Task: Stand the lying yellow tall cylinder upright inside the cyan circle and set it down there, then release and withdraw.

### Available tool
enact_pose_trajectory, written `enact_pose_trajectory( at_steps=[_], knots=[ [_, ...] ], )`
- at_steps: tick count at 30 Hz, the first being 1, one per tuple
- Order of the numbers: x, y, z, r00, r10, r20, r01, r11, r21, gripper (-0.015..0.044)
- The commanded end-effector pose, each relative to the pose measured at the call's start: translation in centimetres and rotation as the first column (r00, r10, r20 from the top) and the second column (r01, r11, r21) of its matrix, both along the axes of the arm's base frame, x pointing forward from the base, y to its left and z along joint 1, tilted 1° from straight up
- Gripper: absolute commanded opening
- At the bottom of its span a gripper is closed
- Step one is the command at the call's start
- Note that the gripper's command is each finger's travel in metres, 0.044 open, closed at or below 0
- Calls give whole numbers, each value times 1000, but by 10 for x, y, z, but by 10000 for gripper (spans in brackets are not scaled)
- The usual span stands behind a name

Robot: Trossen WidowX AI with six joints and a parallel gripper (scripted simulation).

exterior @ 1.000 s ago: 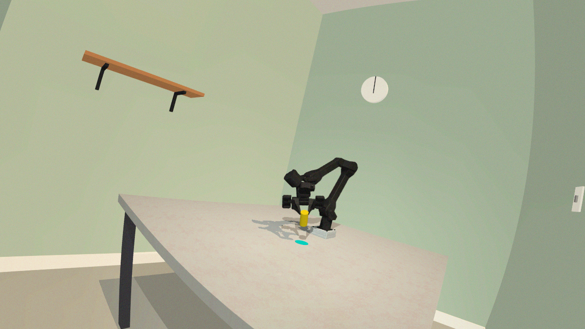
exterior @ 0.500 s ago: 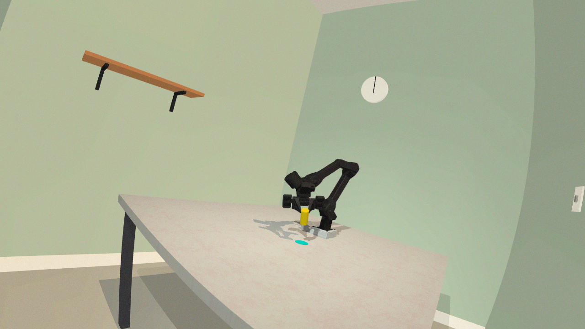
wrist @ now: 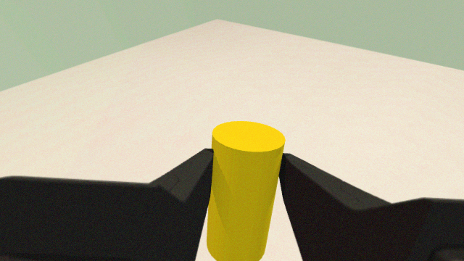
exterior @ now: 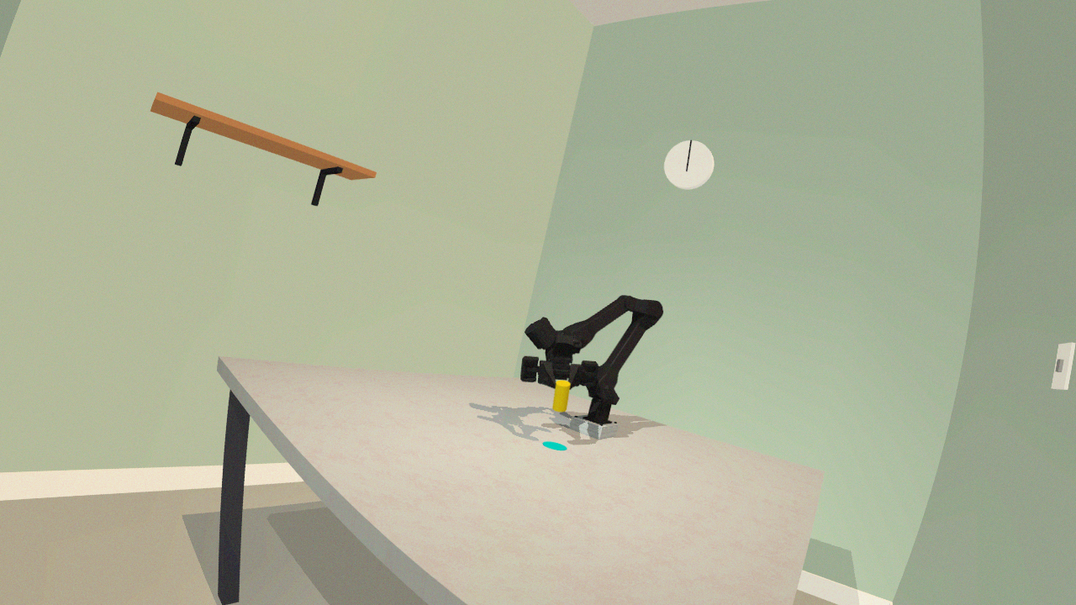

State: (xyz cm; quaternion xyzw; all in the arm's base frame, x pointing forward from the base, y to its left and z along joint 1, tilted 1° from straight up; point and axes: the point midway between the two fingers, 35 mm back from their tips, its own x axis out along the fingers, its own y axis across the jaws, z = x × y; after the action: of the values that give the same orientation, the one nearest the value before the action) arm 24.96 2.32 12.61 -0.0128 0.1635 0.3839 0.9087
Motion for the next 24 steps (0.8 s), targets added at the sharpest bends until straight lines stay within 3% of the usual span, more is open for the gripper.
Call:
enact_pose_trajectory(
  at_steps=[1, 24],
  knots=[
    [-3, 0, 2, 999, 6, 36, -6, 1000, 8, 105],
    [-20, -2, 6, 984, 20, 178, -30, 998, 51, 105]
  ],
)
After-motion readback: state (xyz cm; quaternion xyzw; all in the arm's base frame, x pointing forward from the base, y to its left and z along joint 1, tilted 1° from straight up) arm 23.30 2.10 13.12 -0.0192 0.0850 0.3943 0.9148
